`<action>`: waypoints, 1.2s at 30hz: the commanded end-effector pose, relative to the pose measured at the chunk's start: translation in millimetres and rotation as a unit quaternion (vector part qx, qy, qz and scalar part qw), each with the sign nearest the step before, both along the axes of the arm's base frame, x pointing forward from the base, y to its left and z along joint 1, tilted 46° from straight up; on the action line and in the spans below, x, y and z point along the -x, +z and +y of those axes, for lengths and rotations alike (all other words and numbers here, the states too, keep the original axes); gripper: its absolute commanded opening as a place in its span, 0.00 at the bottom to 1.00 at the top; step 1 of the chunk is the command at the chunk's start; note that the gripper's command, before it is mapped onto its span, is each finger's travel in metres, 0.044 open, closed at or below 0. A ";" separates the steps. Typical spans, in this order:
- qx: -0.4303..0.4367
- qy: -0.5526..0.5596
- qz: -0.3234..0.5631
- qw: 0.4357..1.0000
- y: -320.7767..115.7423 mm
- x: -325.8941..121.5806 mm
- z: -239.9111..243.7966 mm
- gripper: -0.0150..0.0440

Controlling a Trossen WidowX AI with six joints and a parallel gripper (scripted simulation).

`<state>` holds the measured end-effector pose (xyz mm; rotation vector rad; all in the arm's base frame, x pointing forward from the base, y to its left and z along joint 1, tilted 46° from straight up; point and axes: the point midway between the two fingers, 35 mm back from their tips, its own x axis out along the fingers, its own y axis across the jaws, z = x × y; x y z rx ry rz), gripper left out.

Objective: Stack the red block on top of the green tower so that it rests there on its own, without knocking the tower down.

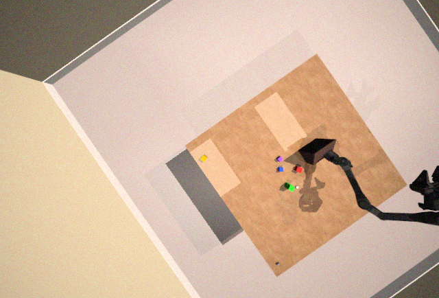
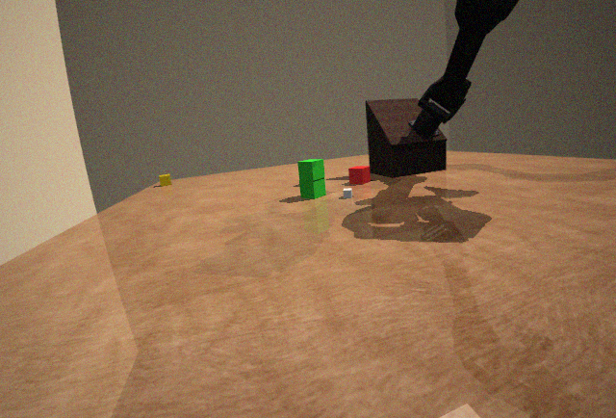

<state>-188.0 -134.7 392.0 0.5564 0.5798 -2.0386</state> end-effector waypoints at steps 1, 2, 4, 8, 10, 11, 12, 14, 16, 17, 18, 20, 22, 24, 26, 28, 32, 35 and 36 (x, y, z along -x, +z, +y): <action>0.000 0.002 -0.001 1.000 -0.7 -0.1 -1.0 0.98; -0.002 0.010 -0.003 1.000 -2.6 -0.4 -3.9 1.00; -0.007 0.037 -0.012 0.999 -9.9 -2.0 -14.7 1.00; -0.019 0.097 -0.031 0.995 -26.3 -8.4 -38.6 1.00; -0.026 0.127 -0.041 0.991 -34.6 -13.1 -50.3 1.00; -0.029 0.142 -0.045 0.988 -38.4 -16.1 -56.0 1.00; -0.032 0.156 -0.049 0.986 -42.2 -19.3 -61.7 1.00; -0.038 0.185 -0.058 0.980 -49.8 -26.4 -72.8 1.00; -0.044 0.214 -0.066 0.974 -57.5 -34.3 -83.5 1.00; -0.048 0.229 -0.070 0.970 -61.4 -38.6 -88.7 1.00; -0.051 0.243 -0.074 0.966 -65.2 -43.1 -93.7 1.00; -0.058 0.271 -0.081 0.957 -73.0 -52.7 -103.5 1.00; -0.067 0.300 -0.088 0.947 -82.1 -62.8 -112.9 1.00; -0.076 0.329 -0.095 0.936 -91.2 -73.6 -121.7 1.00; -0.085 0.358 -0.101 0.924 -100.3 -85.3 -129.7 1.00; -0.095 0.386 -0.107 0.911 -109.5 -97.6 -137.0 1.00; -0.114 0.441 -0.118 0.882 -127.8 -124.2 -148.9 1.00; -0.129 0.481 -0.125 0.858 -141.6 -145.4 -155.3 1.00; -0.134 0.494 -0.127 0.850 -146.2 -152.7 -156.9 1.00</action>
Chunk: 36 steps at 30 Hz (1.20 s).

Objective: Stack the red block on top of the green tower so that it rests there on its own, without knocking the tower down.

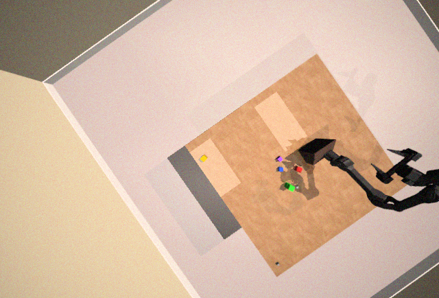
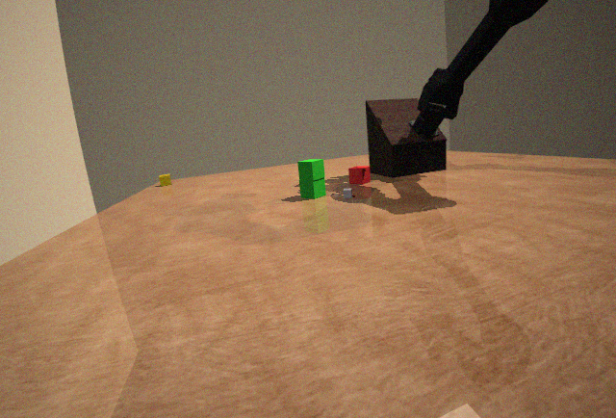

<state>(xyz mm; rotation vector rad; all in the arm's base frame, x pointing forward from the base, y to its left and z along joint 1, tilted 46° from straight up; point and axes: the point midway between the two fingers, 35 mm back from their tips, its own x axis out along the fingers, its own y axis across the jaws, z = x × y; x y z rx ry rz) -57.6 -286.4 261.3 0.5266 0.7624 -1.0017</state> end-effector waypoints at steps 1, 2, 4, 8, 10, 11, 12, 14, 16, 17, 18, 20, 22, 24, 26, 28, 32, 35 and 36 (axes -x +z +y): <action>-0.020 0.064 -0.011 0.998 -20.1 -29.6 -6.6 1.00; -0.025 0.079 -0.013 0.996 -24.6 -37.0 -7.7 1.00; -0.035 0.110 -0.017 0.993 -33.7 -52.1 -9.2 1.00; -0.055 0.170 -0.023 0.984 -51.4 -82.3 -8.2 1.00; -0.065 0.200 -0.026 0.977 -60.1 -97.3 -6.2 1.00; -0.070 0.215 -0.027 0.974 -64.5 -104.8 -4.7 1.00; -0.074 0.229 -0.028 0.970 -68.8 -112.3 -3.0 1.00; -0.084 0.258 -0.031 0.962 -77.4 -127.1 1.1 1.00; -0.095 0.287 -0.032 0.953 -85.9 -141.6 6.3 1.00; -0.100 0.301 -0.033 0.948 -90.1 -148.7 9.3 1.00; -0.105 0.316 -0.034 0.943 -94.3 -155.7 12.5 1.00; -0.115 0.344 -0.035 0.931 -102.5 -169.4 19.7 1.00; -0.125 0.371 -0.036 0.919 -110.7 -182.6 27.8 1.00; -0.135 0.398 -0.036 0.907 -118.8 -195.2 36.8 1.00; -0.145 0.425 -0.036 0.893 -126.7 -207.2 46.7 1.00; -0.156 0.451 -0.036 0.878 -134.5 -218.4 57.4 1.00; -0.176 0.501 -0.035 0.847 -149.6 -238.5 81.1 1.00; -0.192 0.537 -0.033 0.821 -160.6 -251.3 100.5 1.00; -0.197 0.548 -0.032 0.812 -164.1 -255.1 107.3 1.00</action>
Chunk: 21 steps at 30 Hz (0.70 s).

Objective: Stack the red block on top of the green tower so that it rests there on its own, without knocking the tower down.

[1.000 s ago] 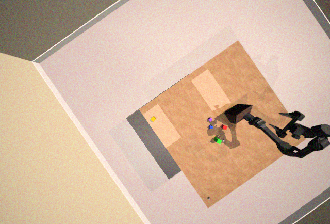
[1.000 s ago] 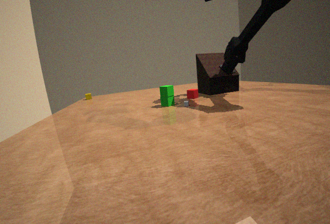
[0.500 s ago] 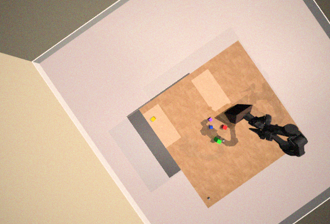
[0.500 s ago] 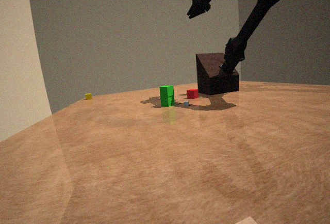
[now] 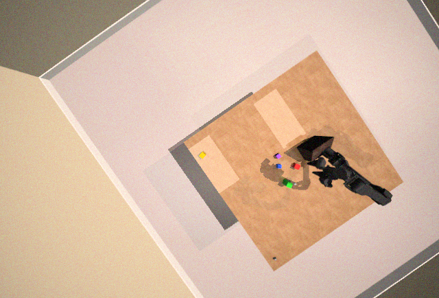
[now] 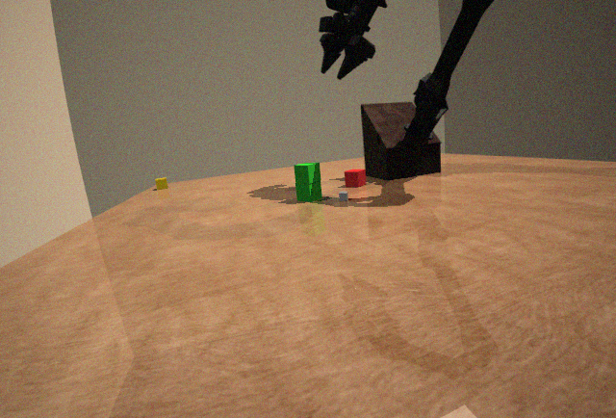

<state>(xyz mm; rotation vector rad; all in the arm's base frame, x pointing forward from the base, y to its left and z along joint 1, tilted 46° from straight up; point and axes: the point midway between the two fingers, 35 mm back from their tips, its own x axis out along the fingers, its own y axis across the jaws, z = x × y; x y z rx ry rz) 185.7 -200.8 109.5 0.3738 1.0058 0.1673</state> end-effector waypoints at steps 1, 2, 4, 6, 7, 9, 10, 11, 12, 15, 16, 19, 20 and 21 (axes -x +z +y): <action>-0.024 0.060 0.003 0.998 -15.8 -15.4 28.6 1.00; -0.029 0.074 0.004 0.997 -19.3 -18.7 35.6 1.00; -0.039 0.103 0.007 0.994 -26.1 -24.5 49.9 1.00; -0.049 0.132 0.010 0.990 -32.7 -29.3 64.5 1.00; -0.054 0.147 0.011 0.988 -35.9 -31.4 71.9 1.00; -0.064 0.175 0.015 0.982 -42.2 -34.6 86.9 1.00; -0.069 0.189 0.017 0.979 -45.3 -35.8 94.5 1.00; -0.074 0.203 0.019 0.976 -48.4 -36.7 102.1 1.00; -0.079 0.217 0.021 0.973 -51.3 -37.4 109.7 1.00; -0.094 0.258 0.028 0.961 -59.9 -37.7 132.5 1.00; -0.099 0.272 0.030 0.957 -62.7 -37.3 140.1 1.00; -0.112 0.309 0.038 0.944 -70.4 -33.9 161.0 1.00; -0.114 0.316 0.039 0.941 -71.8 -32.8 164.6 1.00; -0.115 0.318 0.040 0.940 -72.3 -32.4 165.7 1.00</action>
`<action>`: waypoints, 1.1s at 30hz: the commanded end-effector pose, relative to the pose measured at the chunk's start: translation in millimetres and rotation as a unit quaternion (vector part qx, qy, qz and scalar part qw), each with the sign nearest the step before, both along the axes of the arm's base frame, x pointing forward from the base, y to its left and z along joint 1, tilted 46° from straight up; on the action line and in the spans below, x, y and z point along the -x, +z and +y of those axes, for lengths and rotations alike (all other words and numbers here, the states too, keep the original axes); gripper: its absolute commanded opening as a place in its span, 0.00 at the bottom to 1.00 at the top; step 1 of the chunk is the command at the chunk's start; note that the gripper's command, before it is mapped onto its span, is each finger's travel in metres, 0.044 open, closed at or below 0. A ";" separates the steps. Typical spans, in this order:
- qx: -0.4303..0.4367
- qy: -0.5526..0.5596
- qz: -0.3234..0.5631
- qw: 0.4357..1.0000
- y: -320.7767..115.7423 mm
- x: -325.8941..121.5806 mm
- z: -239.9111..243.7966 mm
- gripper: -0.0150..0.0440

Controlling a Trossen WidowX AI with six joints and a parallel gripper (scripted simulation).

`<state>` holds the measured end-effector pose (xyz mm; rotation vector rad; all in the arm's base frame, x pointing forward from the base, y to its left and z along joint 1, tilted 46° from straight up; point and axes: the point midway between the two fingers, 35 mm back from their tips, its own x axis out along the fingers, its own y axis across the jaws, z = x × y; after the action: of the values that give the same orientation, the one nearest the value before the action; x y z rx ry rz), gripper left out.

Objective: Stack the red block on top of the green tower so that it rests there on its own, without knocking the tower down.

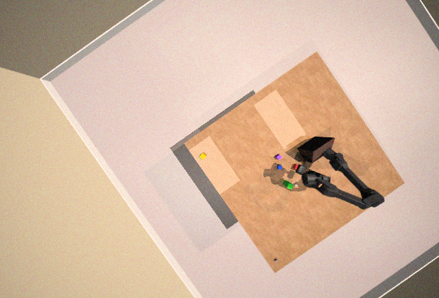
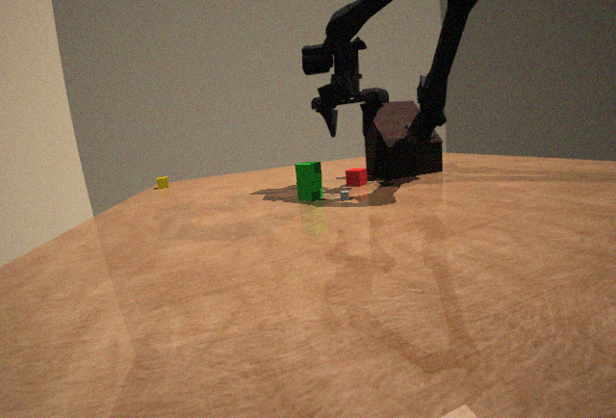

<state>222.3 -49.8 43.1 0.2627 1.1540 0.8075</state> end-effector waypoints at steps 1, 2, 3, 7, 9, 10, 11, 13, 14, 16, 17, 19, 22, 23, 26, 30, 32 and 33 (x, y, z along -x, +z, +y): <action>-0.011 0.026 0.005 1.000 -5.9 4.2 14.7 1.00; -0.011 0.026 0.005 1.000 -5.9 4.2 14.7 1.00; -0.011 0.026 0.005 1.000 -5.9 4.2 14.7 1.00; -0.011 0.026 0.005 1.000 -3.8 5.7 11.7 1.00; -0.010 0.026 0.005 1.000 -8.9 4.2 16.2 1.00; -0.010 0.026 0.005 1.000 -12.6 3.2 19.6 1.00; -0.010 0.026 0.005 1.000 -17.2 2.1 24.0 1.00; -0.010 0.026 0.005 1.000 -27.6 0.2 34.7 1.00; -0.010 0.026 0.005 1.000 -32.3 -0.3 39.8 1.00; -0.012 0.026 0.005 1.000 -40.4 -0.2 48.8 1.00; -0.012 0.026 0.005 1.000 -42.6 0.2 51.2 1.00; -0.012 0.026 0.005 1.000 -43.5 0.9 51.8 1.00; -0.012 0.026 0.005 1.000 -43.9 1.1 51.9 1.00; -0.012 0.026 0.005 1.000 -44.2 1.0 52.3 1.00; -0.012 0.026 0.005 1.000 -46.6 0.4 54.4 1.00; -0.011 0.026 0.005 1.000 -51.2 -0.7 58.6 1.00; -0.011 0.026 0.005 1.000 -53.5 -1.2 60.8 1.00; -0.011 0.026 0.005 1.000 -54.7 -1.5 62.0 1.00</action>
<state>225.3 7.0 -7.6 0.2463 1.1609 0.8633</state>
